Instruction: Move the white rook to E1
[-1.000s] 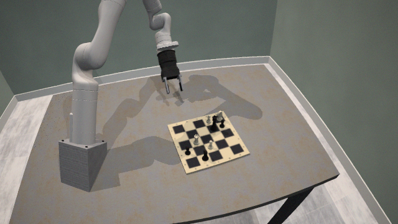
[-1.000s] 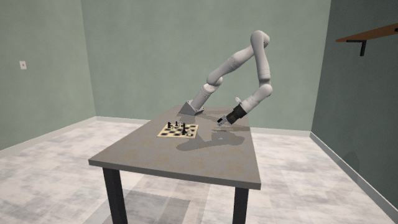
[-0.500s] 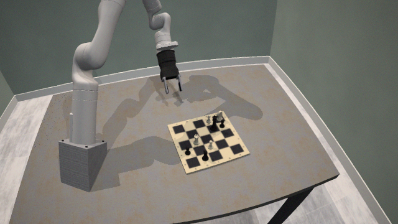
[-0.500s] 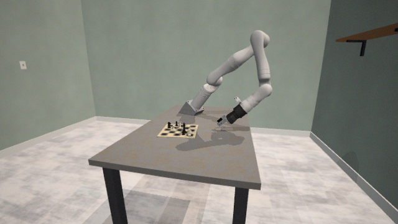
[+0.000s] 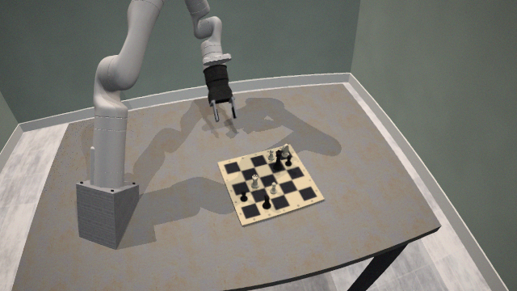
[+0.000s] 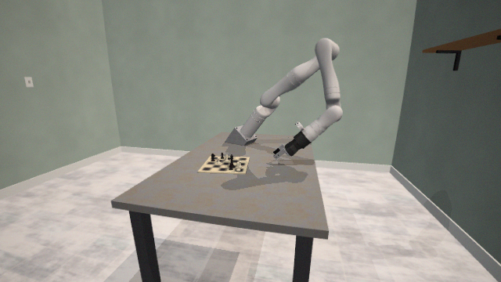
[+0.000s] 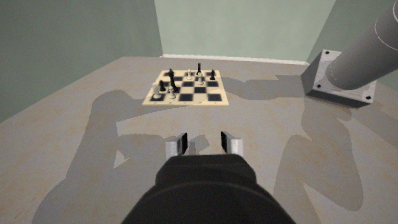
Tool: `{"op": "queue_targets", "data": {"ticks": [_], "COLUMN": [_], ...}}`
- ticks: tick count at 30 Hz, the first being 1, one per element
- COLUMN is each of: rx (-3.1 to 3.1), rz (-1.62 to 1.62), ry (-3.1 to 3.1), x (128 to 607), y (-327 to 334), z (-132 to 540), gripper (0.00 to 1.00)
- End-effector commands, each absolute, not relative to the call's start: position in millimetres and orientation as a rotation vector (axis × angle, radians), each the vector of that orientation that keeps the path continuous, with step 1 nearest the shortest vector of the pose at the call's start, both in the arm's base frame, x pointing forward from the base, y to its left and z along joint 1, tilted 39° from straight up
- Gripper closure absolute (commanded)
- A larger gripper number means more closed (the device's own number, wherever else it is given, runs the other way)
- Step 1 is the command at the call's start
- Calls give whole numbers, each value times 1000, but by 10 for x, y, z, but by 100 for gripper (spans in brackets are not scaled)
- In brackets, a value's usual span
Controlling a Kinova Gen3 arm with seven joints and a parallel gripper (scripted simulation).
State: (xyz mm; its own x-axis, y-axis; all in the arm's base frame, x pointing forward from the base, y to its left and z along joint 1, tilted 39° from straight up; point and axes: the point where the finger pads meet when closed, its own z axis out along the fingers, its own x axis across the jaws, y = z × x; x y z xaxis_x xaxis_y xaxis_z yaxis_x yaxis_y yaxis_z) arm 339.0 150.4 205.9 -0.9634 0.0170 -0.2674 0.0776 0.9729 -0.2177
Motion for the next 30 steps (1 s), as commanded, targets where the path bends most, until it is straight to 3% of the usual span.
{"op": "queue_targets", "data": {"ticks": [1,30], "rx": [70,72], "rz": [-335,-345], "ry": [2863,2866], "x": [3347,3276], "y": [1483,1351], "z": [2064,2218], "gripper": [0,0]}}
